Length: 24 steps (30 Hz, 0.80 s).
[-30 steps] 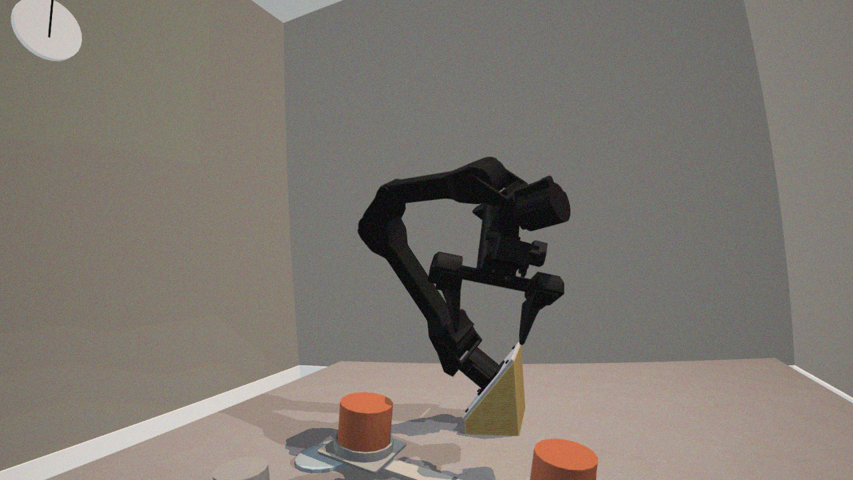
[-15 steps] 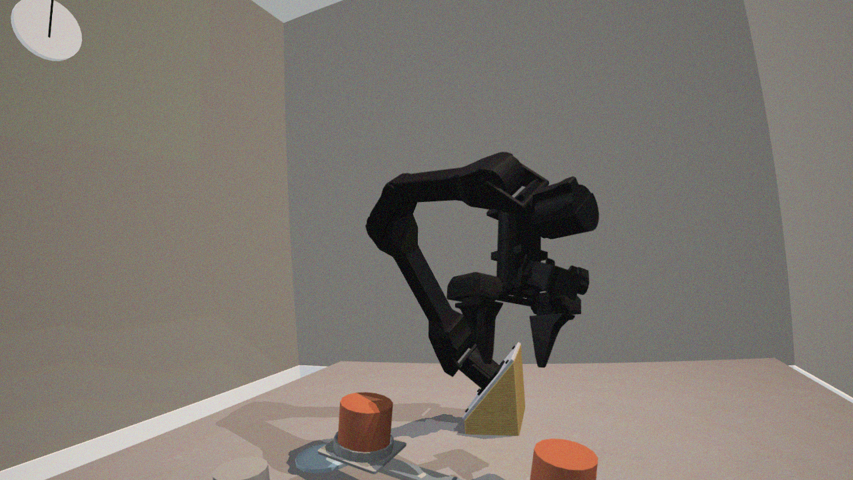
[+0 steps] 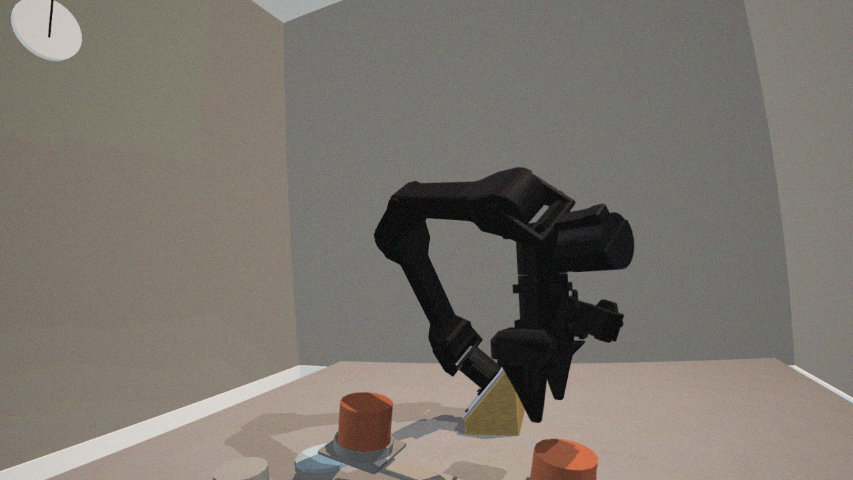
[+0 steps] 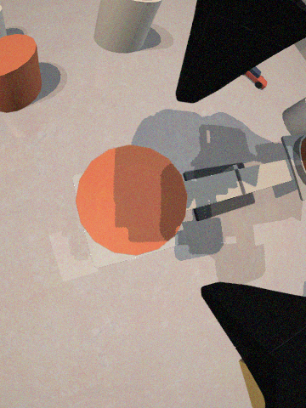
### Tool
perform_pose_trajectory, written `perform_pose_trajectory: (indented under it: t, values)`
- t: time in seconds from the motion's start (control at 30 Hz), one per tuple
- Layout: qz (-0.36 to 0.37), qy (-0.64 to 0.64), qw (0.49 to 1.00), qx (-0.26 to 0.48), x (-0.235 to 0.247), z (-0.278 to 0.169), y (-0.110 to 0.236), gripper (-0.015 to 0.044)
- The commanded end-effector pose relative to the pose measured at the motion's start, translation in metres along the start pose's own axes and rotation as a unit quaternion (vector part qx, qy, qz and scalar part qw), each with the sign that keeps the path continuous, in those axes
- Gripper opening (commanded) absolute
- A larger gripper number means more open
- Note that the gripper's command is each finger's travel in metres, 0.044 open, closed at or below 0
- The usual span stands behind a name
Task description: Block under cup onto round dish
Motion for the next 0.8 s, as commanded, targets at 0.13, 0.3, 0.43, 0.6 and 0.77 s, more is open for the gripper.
perform_pose_trajectory:
  t: [0.13,0.3,0.43,0.6,0.77]
  values:
    - [0.028,0.072,0.997,-0.015,-0.018,0.008,-0.016,0.0440]
    - [0.027,0.072,0.997,-0.015,-0.017,0.008,-0.026,0.0440]
    - [0.027,0.072,0.997,-0.015,-0.017,0.008,-0.031,0.0440]
    - [0.027,0.072,0.997,-0.015,-0.017,0.008,-0.038,0.0440]
    - [0.027,0.072,0.997,-0.015,-0.017,0.009,-0.046,0.0440]
Point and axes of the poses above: the point midway between the two fingers, 35 mm back from their tips, its own y axis back along the fingers, its own x axis across the jaws, z = x × y, the point moved 10 cm from there along y, back along the fingers, and after that the axes turned 15 degrees about y, right-handed, at the moved point
